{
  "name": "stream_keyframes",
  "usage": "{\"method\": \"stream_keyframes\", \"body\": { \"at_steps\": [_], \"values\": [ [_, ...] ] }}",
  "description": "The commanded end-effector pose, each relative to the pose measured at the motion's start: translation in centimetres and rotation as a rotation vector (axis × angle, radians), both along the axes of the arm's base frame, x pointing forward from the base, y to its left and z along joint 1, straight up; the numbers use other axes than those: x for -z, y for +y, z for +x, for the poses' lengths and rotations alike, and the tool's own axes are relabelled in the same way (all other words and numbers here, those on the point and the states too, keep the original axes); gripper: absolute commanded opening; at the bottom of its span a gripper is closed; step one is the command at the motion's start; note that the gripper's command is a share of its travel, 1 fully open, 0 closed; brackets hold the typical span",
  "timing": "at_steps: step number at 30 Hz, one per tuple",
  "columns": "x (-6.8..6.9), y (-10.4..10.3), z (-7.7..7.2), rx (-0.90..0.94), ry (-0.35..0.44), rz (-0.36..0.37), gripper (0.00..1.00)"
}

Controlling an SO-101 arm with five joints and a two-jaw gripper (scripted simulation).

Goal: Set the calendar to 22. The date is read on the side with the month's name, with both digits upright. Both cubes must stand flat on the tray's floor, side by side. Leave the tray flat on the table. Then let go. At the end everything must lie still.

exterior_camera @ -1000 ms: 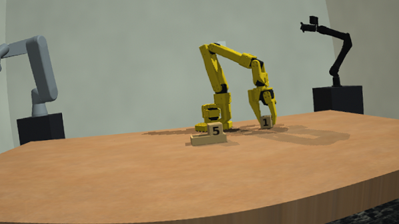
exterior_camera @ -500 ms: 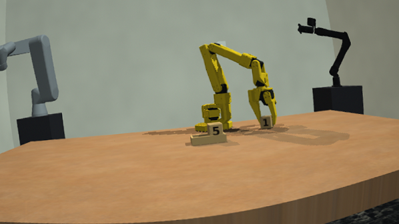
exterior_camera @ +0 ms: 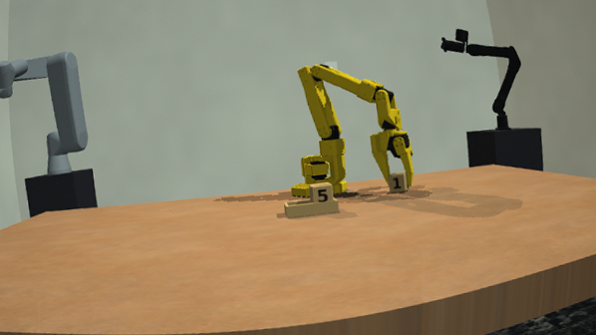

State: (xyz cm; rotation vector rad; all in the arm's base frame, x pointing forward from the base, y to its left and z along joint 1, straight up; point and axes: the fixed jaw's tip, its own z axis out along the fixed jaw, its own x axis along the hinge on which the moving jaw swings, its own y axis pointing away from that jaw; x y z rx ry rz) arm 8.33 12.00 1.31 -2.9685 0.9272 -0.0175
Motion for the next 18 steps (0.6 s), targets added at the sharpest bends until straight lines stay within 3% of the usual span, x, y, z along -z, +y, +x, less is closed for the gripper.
{"method": "stream_keyframes", "body": {
  "at_steps": [1, 18],
  "values": [
    [-0.08, 0.24, 0.00, 0.001, -0.006, 0.013, 0.19],
    [-0.08, 0.24, 0.00, 0.001, -0.006, 0.013, 0.33]
  ]
}}
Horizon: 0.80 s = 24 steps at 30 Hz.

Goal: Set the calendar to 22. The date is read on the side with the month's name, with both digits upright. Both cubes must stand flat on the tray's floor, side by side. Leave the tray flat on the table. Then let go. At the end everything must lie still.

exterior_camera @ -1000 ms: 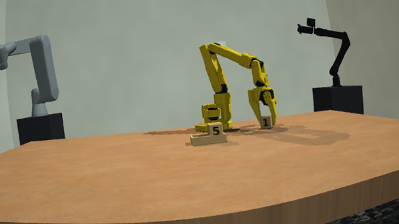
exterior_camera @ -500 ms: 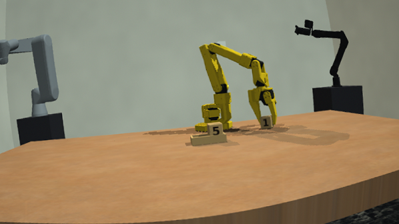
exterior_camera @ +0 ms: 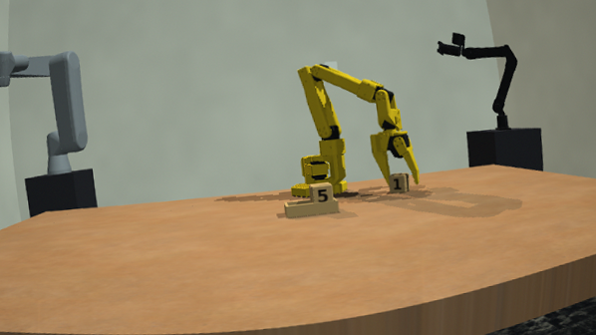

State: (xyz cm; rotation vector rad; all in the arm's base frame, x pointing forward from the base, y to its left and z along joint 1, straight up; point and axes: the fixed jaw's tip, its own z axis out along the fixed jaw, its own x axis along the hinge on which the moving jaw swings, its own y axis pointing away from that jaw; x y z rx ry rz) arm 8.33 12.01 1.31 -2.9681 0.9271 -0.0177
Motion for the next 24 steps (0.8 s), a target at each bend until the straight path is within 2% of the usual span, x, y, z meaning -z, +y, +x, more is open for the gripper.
{"method": "stream_keyframes", "body": {
  "at_steps": [1, 16, 24],
  "values": [
    [-0.1, 0.2, 0.0, 0.001, -0.006, 0.012, 0.34],
    [-0.3, 0.3, 0.0, 0.001, -0.006, 0.012, 0.36],
    [-2.3, 0.4, 0.1, 0.001, -0.006, 0.012, 0.36]
  ]
}}
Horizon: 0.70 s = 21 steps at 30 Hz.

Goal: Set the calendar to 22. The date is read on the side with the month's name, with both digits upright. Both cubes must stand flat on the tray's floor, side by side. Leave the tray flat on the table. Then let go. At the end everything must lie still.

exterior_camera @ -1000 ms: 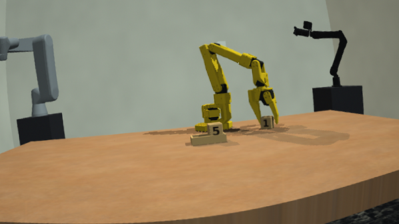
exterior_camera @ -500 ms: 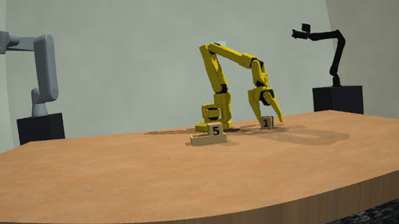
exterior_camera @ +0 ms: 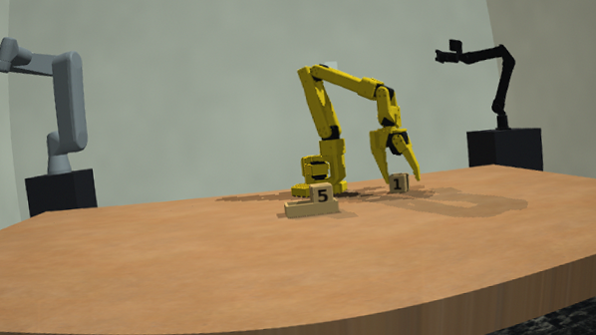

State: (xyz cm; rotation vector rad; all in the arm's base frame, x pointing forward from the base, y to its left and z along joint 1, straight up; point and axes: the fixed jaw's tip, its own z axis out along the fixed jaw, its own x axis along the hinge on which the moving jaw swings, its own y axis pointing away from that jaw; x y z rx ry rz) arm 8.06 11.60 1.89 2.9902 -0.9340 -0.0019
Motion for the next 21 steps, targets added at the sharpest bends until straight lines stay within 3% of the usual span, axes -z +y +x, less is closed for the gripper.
{"method": "stream_keyframes", "body": {
  "at_steps": [1, 13, 21],
  "values": [
    [-2.1, 0.8, 0.4, 0.001, -0.030, 0.047, 0.36],
    [-5.2, 0.5, 0.2, 0.001, -0.030, 0.047, 0.36],
    [-5.5, 0.4, 0.1, 0.001, -0.030, 0.047, 0.36]
  ]
}}
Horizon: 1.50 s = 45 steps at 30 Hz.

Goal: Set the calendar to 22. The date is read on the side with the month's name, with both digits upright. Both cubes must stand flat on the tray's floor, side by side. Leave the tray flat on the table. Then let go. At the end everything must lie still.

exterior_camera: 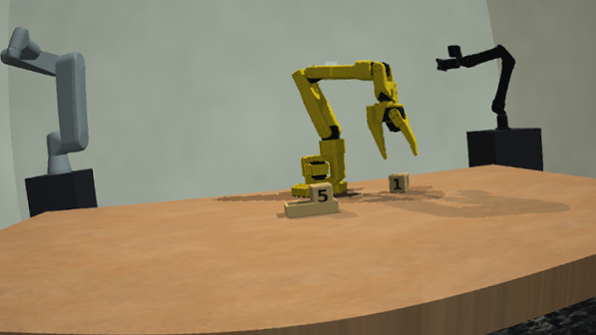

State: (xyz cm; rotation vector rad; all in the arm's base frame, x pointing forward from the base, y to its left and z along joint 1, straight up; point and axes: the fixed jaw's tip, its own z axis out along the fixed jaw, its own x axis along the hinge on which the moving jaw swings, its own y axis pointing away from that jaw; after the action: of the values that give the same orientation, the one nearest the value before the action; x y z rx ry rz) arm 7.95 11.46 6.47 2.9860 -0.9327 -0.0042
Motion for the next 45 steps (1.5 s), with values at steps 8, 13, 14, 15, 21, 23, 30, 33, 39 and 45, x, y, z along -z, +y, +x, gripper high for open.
{"method": "stream_keyframes", "body": {
  "at_steps": [8, 13, 14, 15, 21, 23, 30, 33, 39, 45],
  "values": [
    [-0.9, 0.6, 0.3, 0.001, -0.033, 0.051, 0.36],
    [-0.9, 0.6, 0.3, 0.001, -0.033, 0.051, 0.36],
    [-0.9, 0.6, 0.3, 0.001, -0.033, 0.051, 0.36],
    [-0.9, 0.6, 0.3, 0.001, -0.033, 0.051, 0.36],
    [-1.0, 0.6, 0.3, 0.001, -0.039, 0.059, 0.36],
    [-1.3, 0.7, 0.3, 0.001, -0.049, 0.075, 0.36],
    [-3.2, 1.1, 0.6, 0.001, -0.139, 0.207, 0.35],
    [-3.9, 1.2, 0.7, 0.001, -0.173, 0.258, 0.35],
    [-5.7, 1.3, 0.7, 0.001, -0.255, 0.378, 0.35],
    [-6.9, 1.2, 0.7, 0.001, -0.308, 0.457, 0.35]
  ]
}}
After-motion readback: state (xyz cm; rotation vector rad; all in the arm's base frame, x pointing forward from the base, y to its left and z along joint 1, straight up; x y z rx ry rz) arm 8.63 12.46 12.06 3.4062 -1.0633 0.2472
